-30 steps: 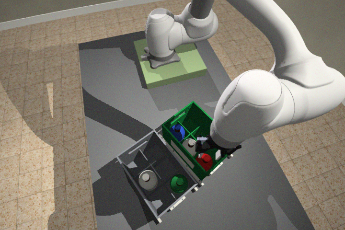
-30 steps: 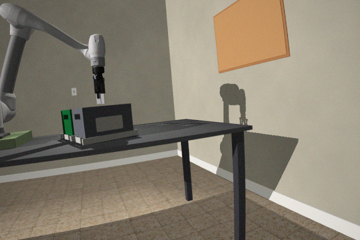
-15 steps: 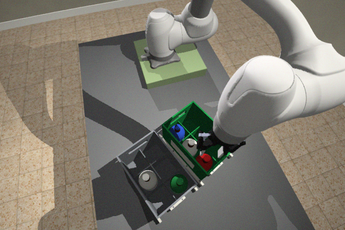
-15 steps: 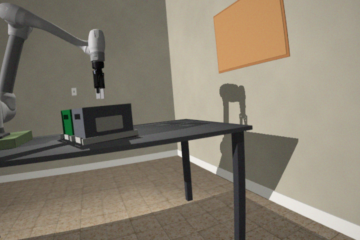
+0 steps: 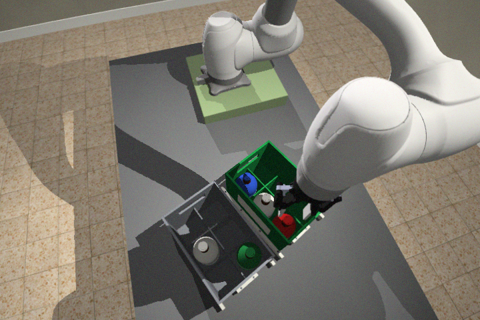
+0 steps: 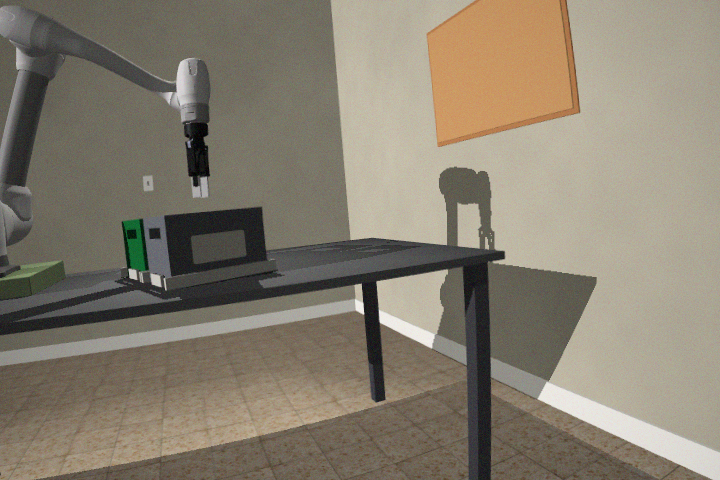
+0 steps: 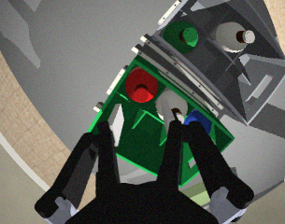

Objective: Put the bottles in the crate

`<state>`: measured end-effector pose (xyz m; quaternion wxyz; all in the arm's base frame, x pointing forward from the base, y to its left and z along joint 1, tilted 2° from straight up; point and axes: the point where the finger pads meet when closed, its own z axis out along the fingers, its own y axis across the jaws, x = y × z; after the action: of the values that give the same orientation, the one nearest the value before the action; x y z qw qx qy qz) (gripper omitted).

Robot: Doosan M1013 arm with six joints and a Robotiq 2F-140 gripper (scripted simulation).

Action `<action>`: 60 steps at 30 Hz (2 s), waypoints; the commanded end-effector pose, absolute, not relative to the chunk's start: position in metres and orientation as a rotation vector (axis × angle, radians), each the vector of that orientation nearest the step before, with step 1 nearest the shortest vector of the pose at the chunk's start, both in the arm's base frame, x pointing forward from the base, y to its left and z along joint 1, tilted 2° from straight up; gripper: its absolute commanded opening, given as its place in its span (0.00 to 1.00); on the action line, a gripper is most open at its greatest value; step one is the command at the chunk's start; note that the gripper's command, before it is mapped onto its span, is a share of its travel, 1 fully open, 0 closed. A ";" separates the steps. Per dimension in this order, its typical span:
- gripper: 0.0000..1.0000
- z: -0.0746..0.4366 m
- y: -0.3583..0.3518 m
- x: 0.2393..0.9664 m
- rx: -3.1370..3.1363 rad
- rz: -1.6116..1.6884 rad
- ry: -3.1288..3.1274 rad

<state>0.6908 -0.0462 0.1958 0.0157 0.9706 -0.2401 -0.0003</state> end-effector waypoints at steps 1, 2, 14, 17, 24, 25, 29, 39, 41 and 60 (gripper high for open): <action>0.38 0.196 -0.046 0.691 3.019 -0.001 -0.747; 0.38 0.196 -0.046 0.691 3.019 -0.001 -0.747; 0.38 0.196 -0.046 0.691 3.019 -0.001 -0.747; 0.38 0.196 -0.046 0.691 3.019 -0.001 -0.747; 0.38 0.203 -0.024 0.686 3.019 -0.001 -0.747; 0.38 0.205 -0.019 0.684 3.019 -0.001 -0.747; 0.38 0.208 -0.010 0.681 3.019 -0.001 -0.747; 0.38 0.222 0.035 0.666 3.019 -0.001 -0.747; 0.38 0.225 0.044 0.663 3.019 -0.001 -0.747; 0.38 0.250 0.121 0.636 3.019 -0.001 -0.747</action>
<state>0.6391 0.1131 0.2472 0.0156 0.9707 -0.2399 -0.0002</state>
